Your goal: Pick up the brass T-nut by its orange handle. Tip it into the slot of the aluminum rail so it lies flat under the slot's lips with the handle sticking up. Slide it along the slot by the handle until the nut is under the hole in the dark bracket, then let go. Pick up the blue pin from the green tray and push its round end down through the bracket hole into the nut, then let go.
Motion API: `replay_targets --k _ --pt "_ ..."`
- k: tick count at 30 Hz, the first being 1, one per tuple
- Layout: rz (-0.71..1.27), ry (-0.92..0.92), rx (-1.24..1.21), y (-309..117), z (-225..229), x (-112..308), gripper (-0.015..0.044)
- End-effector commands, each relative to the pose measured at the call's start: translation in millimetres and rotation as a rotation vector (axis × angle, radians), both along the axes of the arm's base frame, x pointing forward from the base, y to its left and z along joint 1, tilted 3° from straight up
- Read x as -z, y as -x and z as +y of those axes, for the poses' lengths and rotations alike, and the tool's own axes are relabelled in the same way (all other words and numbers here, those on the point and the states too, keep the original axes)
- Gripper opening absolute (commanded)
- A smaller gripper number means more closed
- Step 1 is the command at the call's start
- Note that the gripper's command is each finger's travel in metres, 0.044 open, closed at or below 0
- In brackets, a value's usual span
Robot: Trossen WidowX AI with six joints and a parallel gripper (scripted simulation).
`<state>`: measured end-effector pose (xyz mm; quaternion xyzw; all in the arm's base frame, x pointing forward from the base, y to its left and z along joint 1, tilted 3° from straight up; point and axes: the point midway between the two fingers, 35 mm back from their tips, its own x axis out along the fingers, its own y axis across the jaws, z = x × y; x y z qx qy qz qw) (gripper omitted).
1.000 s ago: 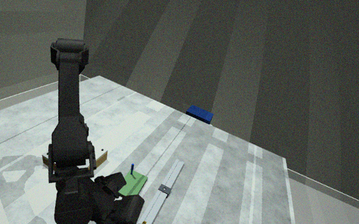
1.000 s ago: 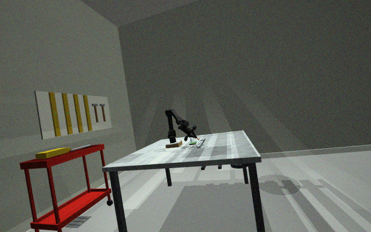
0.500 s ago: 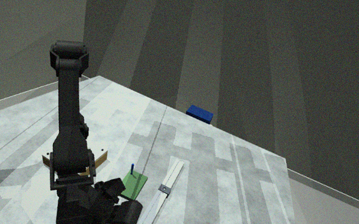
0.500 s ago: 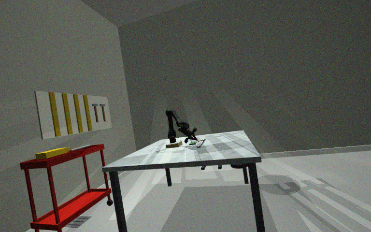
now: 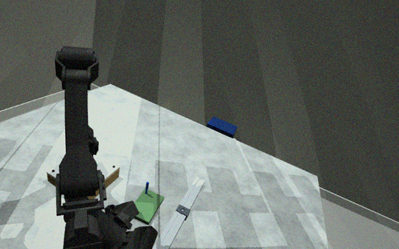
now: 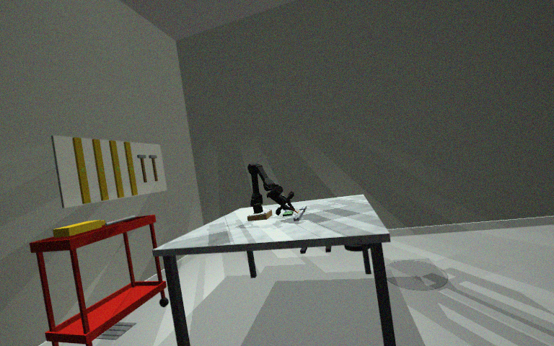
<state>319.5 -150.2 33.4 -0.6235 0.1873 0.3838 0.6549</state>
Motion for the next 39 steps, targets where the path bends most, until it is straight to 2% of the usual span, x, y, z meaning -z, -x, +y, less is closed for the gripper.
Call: replay_targets --k 1,39 --pt "0.002 -0.003 -0.005 1.5 1.6 6.0 -0.0150" --pt "0.005 -0.003 -0.005 1.8 1.6 14.5 -0.0150"
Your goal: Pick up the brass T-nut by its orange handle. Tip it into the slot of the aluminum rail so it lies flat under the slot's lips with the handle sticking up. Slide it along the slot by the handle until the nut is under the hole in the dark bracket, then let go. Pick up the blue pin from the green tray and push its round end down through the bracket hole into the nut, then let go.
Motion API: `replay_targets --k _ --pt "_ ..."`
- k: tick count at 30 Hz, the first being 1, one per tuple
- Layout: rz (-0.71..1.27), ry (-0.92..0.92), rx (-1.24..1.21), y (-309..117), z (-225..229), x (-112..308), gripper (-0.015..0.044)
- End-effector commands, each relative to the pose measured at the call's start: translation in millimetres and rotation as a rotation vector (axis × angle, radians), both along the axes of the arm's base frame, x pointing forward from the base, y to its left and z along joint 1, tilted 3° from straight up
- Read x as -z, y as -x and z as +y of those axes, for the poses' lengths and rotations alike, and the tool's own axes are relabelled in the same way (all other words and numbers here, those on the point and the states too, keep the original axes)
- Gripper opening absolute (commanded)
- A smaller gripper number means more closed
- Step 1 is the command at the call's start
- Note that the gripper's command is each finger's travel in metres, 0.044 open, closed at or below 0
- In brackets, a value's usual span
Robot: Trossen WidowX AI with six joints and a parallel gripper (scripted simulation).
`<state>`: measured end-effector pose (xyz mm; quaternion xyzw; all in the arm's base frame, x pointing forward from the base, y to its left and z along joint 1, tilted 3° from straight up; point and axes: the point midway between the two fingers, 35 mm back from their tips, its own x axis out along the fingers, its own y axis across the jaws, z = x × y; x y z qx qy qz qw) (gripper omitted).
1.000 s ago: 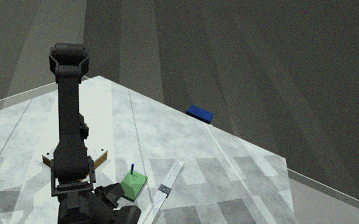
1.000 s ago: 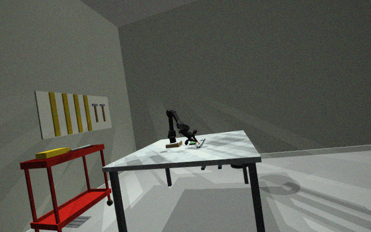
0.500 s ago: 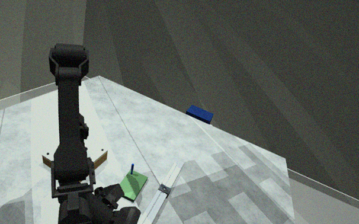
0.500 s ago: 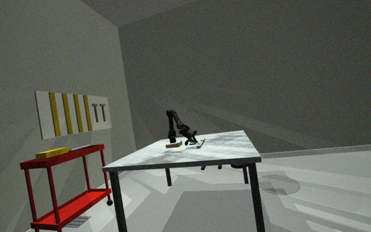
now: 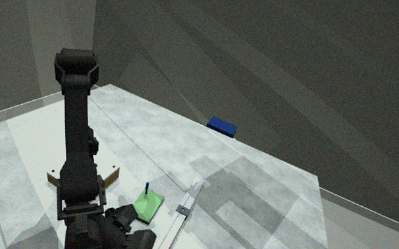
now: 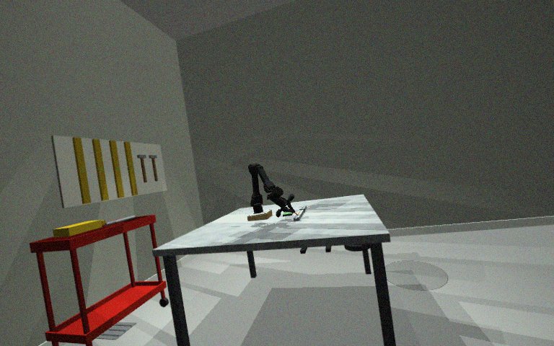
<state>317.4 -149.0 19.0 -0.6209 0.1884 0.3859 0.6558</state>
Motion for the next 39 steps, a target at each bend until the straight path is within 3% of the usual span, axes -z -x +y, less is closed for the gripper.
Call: replay_targets --k 1,39 --pt "0.001 0.002 -0.005 -0.3 0.5 0.0 -0.0150" --pt "0.101 0.008 -0.001 -5.9 -0.4 -2.5 -0.0150"
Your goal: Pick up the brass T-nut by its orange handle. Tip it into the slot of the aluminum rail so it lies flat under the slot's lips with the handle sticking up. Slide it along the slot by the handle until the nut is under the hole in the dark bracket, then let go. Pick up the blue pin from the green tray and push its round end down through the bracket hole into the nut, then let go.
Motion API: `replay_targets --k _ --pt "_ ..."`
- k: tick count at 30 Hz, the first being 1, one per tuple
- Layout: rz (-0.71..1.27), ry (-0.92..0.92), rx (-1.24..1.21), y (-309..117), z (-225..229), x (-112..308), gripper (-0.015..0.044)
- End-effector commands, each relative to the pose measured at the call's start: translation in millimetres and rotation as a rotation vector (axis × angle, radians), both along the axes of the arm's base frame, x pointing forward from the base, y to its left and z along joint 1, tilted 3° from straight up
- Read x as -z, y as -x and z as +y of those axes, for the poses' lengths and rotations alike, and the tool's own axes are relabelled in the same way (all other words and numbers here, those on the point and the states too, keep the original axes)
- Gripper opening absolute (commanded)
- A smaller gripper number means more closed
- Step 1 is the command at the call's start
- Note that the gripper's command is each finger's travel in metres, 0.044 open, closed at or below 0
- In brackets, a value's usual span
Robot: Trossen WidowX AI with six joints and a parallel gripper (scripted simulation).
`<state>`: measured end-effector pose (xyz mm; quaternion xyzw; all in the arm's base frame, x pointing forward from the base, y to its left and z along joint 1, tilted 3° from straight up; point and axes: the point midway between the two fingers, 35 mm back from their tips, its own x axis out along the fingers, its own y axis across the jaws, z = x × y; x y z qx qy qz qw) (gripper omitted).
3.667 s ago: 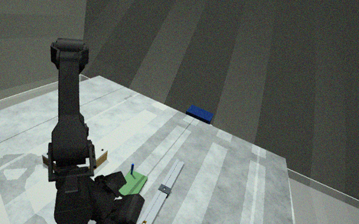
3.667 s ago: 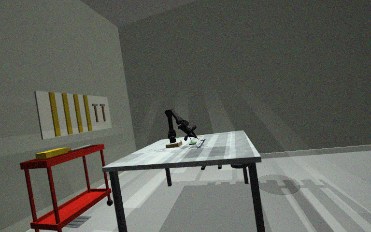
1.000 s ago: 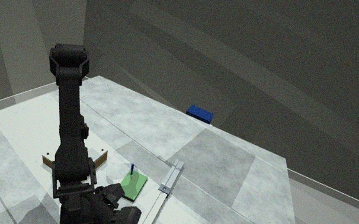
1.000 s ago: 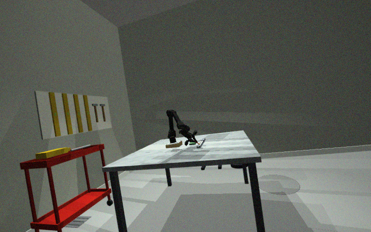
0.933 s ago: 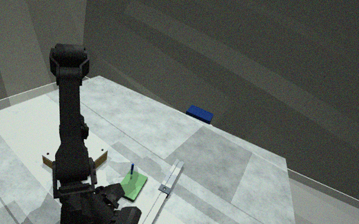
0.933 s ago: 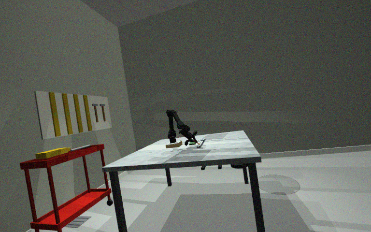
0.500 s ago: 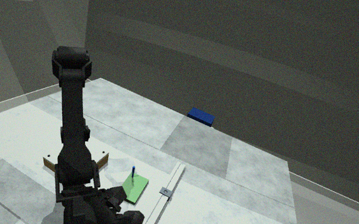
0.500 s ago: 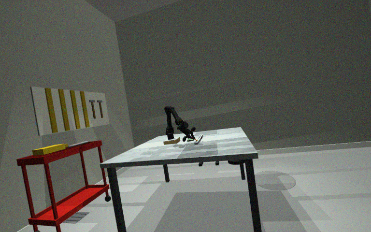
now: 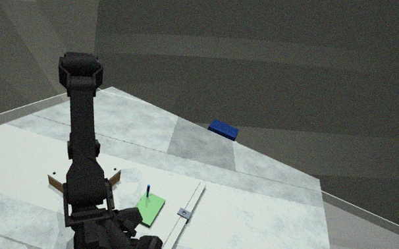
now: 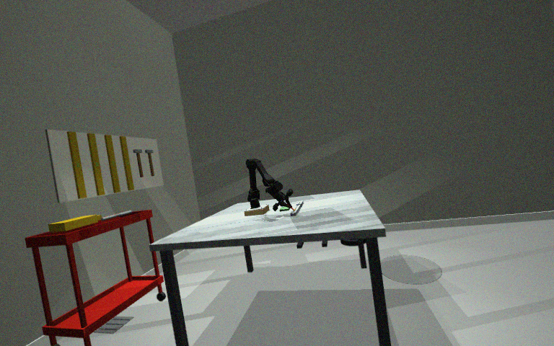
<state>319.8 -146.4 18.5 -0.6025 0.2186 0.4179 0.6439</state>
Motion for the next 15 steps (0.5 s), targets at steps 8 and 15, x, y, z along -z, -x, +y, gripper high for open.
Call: replay_targets --k 8,15 --pt "0.024 0.009 0.006 -4.6 -3.1 -3.5 -0.0150" --pt "0.042 0.010 0.006 -5.5 -3.2 -3.9 -0.0150"
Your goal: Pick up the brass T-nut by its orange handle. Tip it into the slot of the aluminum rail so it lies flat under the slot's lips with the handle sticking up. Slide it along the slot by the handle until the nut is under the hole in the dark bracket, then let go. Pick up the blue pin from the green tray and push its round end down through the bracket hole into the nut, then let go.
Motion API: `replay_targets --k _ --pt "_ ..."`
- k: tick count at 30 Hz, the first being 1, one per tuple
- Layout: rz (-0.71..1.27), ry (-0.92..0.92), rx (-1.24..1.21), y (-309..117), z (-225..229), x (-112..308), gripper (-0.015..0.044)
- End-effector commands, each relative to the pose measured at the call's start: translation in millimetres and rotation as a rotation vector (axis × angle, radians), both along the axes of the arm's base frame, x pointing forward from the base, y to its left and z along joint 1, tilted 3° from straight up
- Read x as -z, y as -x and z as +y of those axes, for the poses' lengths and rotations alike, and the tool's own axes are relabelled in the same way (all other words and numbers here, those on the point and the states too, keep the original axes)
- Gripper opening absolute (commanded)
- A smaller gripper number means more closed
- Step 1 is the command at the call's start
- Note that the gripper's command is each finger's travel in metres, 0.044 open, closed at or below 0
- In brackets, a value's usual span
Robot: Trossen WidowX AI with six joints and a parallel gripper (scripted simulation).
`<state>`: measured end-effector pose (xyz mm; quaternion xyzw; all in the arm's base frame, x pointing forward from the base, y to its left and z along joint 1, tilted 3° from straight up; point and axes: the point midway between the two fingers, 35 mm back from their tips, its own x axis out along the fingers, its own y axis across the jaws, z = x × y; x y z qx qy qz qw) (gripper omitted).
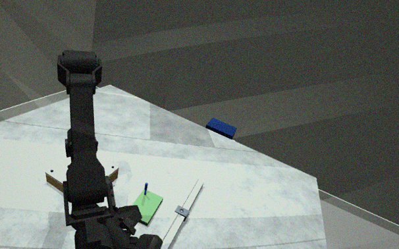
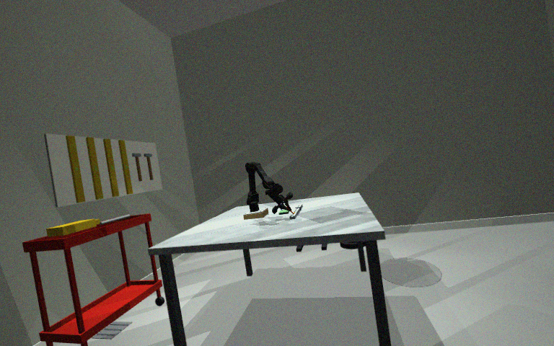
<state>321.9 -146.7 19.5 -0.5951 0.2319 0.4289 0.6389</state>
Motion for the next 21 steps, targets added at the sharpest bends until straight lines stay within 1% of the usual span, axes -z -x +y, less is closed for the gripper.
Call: replay_targets --k 1,21 --pt "0.006 0.007 0.006 -3.6 -2.9 -3.0 -0.0150" --pt "0.058 0.012 0.007 -6.1 -2.9 -4.2 -0.0150"
